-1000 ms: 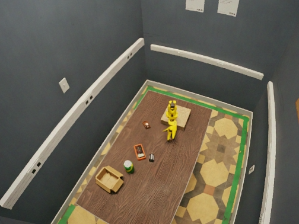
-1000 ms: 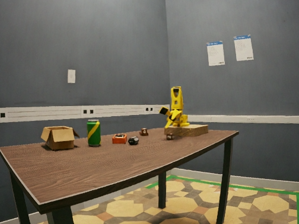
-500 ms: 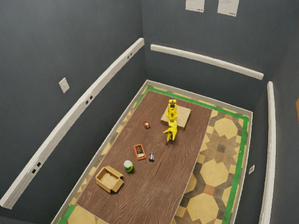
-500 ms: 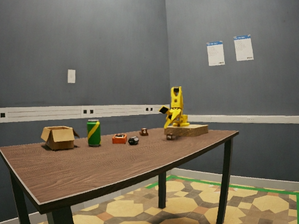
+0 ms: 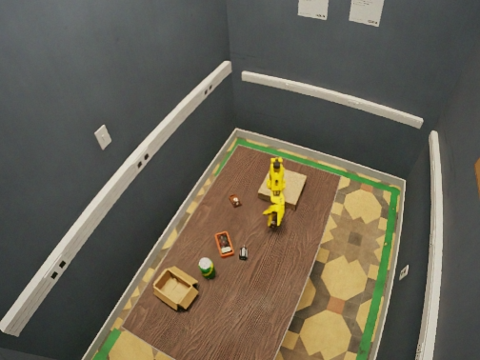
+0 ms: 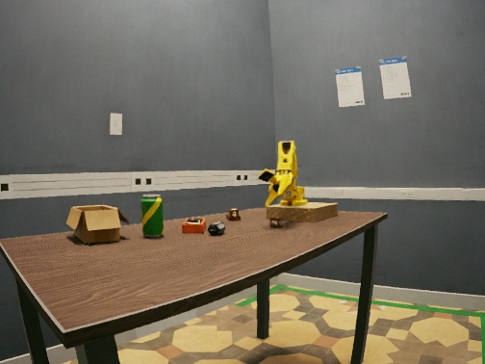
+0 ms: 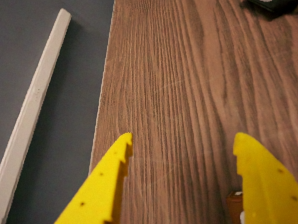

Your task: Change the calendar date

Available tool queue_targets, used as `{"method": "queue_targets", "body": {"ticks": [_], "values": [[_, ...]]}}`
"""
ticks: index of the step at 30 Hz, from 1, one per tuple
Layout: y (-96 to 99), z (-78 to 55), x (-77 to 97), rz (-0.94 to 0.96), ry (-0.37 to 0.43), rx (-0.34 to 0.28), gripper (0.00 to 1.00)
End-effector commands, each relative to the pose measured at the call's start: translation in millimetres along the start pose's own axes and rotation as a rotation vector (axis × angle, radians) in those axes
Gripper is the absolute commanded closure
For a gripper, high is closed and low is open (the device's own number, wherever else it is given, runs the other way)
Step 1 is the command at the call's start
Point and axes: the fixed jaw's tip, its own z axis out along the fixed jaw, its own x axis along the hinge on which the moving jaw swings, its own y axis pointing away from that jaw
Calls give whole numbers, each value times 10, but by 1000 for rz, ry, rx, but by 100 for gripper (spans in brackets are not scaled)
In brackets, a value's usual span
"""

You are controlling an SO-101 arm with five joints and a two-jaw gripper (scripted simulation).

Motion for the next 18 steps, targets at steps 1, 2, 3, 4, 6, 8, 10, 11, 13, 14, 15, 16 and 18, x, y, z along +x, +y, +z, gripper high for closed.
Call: {"method": "queue_targets", "body": {"ticks": [1,2,3,4,6,8,10,11,13,14,15,16,18], "values": [[78,-26,-54,-106,143,86,65],[78,-26,-54,-106,143,86,65],[84,-37,-59,-122,157,96,65],[87,-45,-61,-127,161,98,65],[91,-60,-65,-138,171,104,65],[95,-75,-70,-149,180,109,65],[100,-90,-74,-160,189,114,65],[102,-98,-76,-165,193,117,65],[106,-112,-80,-176,203,122,65],[108,-120,-82,-182,207,125,65],[111,-127,-84,-187,212,127,65],[113,-134,-86,-192,216,130,65],[115,-141,-88,-198,221,133,65]]}}
